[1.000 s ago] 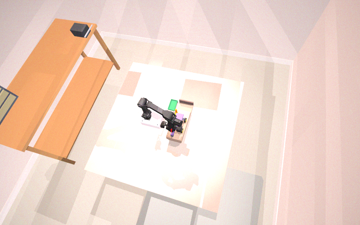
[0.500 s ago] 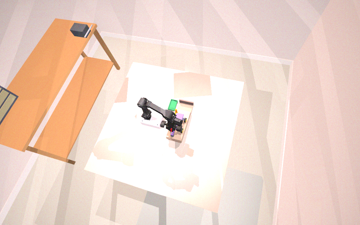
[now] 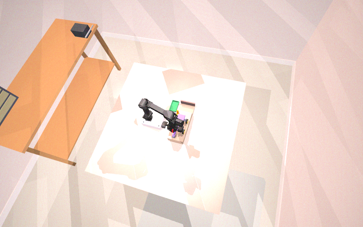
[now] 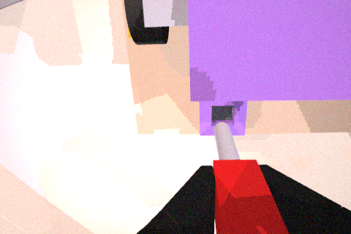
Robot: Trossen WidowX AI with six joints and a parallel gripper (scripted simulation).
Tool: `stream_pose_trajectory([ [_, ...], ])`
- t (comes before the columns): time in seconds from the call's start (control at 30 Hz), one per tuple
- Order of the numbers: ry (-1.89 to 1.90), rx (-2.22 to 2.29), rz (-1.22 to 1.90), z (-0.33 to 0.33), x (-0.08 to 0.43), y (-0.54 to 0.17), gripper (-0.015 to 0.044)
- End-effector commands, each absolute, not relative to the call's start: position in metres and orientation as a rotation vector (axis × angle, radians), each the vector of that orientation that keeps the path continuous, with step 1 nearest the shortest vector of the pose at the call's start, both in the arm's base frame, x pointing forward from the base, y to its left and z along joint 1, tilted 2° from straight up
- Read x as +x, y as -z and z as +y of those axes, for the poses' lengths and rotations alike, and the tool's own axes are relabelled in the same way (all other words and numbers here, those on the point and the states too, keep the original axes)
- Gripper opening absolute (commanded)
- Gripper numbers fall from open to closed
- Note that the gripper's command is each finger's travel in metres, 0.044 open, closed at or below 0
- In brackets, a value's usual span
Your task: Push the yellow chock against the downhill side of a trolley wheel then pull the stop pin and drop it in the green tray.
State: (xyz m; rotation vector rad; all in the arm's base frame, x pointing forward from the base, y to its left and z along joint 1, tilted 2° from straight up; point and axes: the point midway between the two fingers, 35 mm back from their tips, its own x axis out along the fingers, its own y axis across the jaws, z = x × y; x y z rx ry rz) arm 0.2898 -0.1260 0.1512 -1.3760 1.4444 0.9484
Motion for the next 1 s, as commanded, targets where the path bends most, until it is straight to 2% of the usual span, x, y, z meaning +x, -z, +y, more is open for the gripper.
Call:
stream_pose_trajectory([
  [0.0, -0.94, -1.378, 1.447, -0.127, 0.29, -0.156, 0.0],
  [0.73, -0.938, -1.38, 1.449, -0.157, 0.287, -0.163, 0.0],
  [0.97, -0.94, -1.38, 1.45, -0.155, 0.266, -0.16, 0.0],
])
